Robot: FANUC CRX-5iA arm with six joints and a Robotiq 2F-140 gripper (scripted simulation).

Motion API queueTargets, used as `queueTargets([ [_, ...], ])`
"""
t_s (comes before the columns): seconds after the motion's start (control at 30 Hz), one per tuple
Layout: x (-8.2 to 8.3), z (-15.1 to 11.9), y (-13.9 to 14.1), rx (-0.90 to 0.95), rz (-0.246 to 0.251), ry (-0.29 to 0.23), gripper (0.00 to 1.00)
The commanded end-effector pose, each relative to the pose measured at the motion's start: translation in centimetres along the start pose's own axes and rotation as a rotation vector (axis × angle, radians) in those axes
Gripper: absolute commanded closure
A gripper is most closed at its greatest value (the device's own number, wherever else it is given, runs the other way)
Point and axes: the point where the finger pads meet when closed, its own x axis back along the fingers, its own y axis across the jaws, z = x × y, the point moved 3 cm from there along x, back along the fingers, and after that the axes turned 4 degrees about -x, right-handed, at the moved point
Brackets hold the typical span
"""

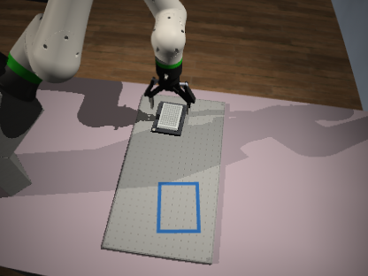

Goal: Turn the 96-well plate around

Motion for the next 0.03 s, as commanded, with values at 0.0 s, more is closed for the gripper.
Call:
queueTargets([
  [0.0, 0.01, 0.0, 0.02, 0.0, 0.0, 0.0, 0.0],
])
